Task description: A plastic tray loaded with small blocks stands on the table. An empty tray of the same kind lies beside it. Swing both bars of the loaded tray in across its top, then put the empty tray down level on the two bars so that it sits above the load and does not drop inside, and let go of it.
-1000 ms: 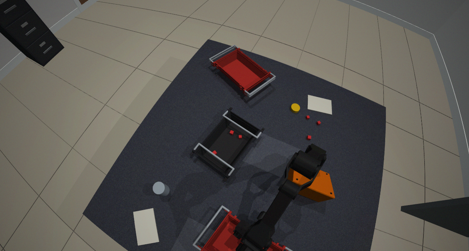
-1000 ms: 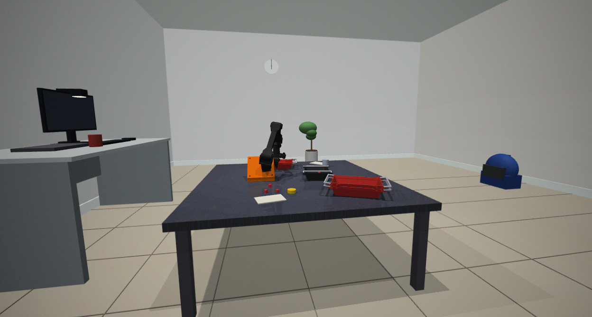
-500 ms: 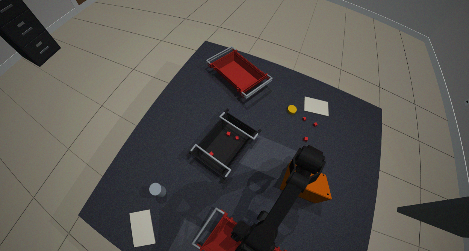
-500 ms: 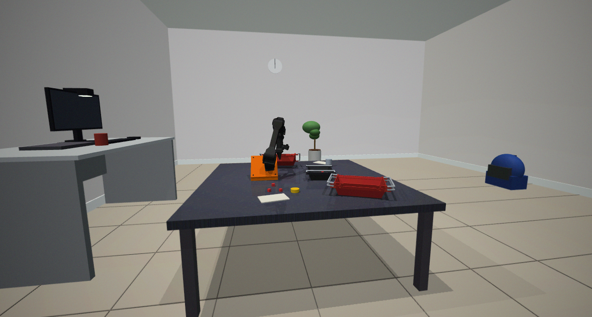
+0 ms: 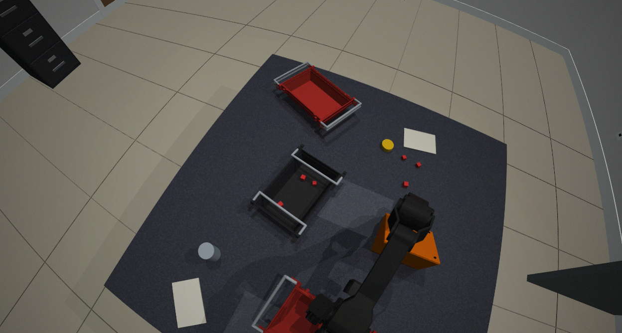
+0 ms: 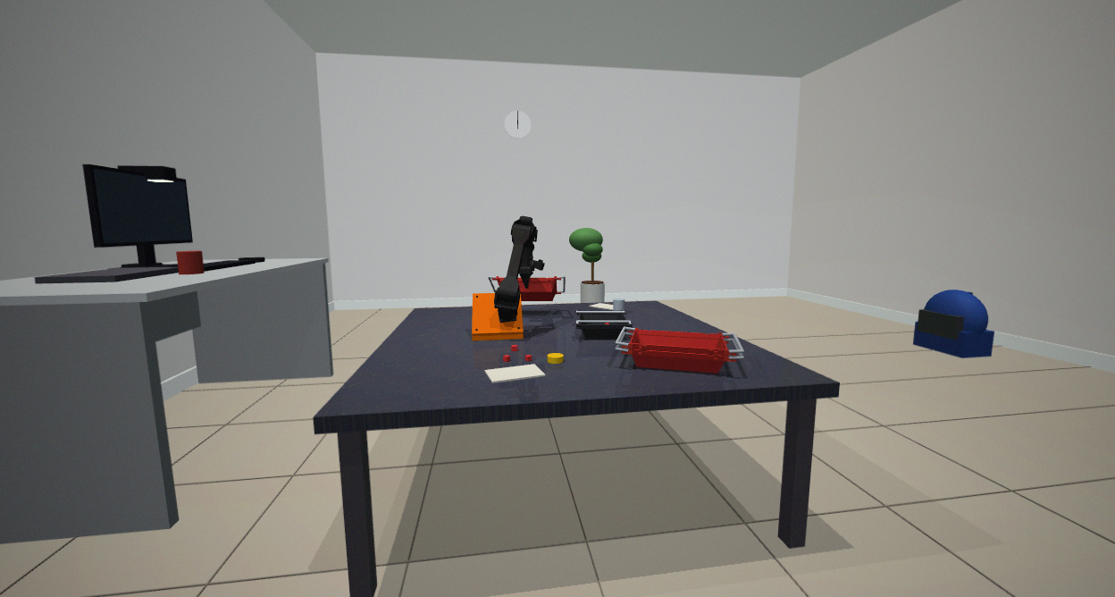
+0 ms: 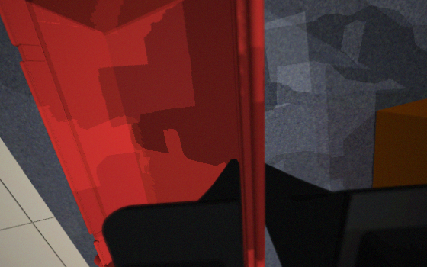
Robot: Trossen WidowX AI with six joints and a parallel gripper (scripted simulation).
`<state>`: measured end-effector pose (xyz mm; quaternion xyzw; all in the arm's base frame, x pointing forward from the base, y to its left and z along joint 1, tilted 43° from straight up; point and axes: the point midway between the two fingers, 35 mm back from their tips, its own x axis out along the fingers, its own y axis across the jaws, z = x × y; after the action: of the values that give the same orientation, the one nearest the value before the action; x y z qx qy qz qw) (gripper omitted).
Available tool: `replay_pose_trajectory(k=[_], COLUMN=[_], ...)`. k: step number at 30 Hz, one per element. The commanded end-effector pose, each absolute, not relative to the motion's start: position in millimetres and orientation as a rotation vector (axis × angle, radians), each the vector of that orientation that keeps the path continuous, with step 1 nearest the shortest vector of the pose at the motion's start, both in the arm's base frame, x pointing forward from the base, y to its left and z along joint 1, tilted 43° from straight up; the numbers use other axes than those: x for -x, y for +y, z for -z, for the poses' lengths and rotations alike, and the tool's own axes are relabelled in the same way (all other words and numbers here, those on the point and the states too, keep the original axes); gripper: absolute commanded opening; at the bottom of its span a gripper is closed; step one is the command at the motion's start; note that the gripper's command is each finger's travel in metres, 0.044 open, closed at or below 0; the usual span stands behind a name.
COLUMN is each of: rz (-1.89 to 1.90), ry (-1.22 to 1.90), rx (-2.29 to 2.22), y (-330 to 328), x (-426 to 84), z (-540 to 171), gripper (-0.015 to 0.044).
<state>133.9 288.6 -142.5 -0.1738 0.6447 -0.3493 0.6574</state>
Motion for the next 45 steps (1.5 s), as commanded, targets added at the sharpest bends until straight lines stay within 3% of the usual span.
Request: replay_pose_trajectory(k=[1, 35, 45], rz=[0.769, 0.771, 0.864], ry=[1.462, 1.461, 1.398], rx=[0.364, 0.362, 0.234], y=[308.5, 318.6, 307.5], x=[-135.6, -136.1, -167.6], z=[122.9, 106.5, 86.0], gripper=[0.0000, 0.0000, 0.0000])
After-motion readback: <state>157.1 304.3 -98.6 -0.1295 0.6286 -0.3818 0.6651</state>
